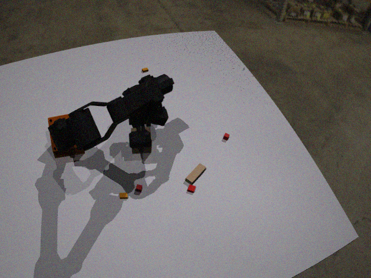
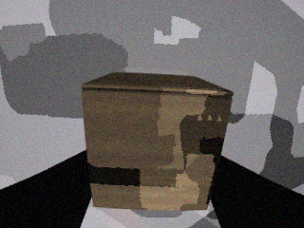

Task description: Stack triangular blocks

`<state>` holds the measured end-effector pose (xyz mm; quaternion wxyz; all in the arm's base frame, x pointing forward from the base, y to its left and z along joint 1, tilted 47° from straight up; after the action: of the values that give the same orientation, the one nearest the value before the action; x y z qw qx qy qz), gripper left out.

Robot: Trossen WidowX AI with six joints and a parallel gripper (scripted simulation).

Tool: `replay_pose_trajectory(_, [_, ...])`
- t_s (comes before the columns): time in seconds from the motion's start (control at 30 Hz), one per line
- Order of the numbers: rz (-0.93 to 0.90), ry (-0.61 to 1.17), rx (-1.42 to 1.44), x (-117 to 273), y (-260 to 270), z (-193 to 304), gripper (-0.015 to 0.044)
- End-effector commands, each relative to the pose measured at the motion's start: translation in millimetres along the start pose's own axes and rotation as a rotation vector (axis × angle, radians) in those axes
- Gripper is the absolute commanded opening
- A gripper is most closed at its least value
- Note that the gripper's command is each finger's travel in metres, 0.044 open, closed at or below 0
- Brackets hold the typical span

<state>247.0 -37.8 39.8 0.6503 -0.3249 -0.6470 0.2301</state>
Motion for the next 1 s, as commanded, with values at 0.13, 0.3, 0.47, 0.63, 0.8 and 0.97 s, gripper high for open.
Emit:
replay_pose_trajectory(0.13, [0.0,0.0,0.0,0,0,0,0.0367])
replay_pose_trajectory(0.3, [0.0,0.0,0.0,0,0,0,0.044])
replay_pose_trajectory(0.47, [-0.001,0.0,0.0,2,0,-1,0.044])
replay_pose_trajectory(0.63, [-0.01,-0.001,0.002,60,3,-6,0.044])
replay_pose_trajectory(0.8, [-0.003,0.001,0.001,110,1,0,0.044])
replay_pose_trajectory(0.97, [-0.012,-0.019,0.005,106,3,-4,0.044])
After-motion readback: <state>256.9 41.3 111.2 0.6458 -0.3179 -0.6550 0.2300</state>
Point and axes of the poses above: the point midway between the two fingers, 35 mm back from their tips, its own x axis back along the fingers, its own y axis across the jaws, z = x × y, the point moved 2 cm from there along x, back along the fingers, and after that the axes turned 4 degrees about x, right-handed, at the moved point
